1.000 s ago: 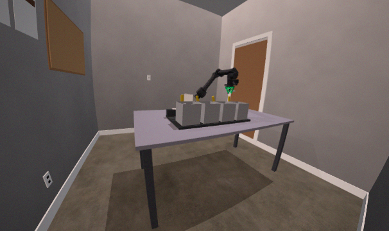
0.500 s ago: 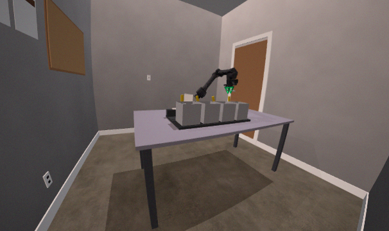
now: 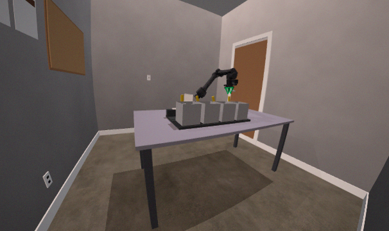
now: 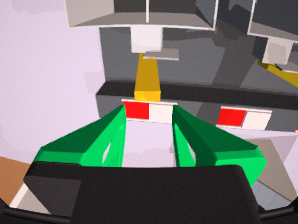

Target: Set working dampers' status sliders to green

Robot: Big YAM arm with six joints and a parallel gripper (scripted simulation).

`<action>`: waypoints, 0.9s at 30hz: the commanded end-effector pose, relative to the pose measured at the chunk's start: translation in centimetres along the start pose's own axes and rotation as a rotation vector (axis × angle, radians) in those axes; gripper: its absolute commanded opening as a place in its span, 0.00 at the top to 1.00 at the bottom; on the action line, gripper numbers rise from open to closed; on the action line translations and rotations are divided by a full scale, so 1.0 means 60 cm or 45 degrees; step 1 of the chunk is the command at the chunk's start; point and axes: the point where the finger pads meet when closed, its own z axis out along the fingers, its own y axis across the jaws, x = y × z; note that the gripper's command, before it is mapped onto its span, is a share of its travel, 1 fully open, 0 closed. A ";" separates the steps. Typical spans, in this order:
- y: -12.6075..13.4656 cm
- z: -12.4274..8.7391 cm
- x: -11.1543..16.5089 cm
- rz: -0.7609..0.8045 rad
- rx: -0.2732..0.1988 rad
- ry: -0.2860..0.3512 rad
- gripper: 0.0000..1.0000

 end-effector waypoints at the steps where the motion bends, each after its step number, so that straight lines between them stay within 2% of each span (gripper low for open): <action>1: 0.011 0.013 0.003 -0.013 0.001 0.007 0.64; 27: 0.009 0.083 0.005 -0.010 -0.001 0.010 0.64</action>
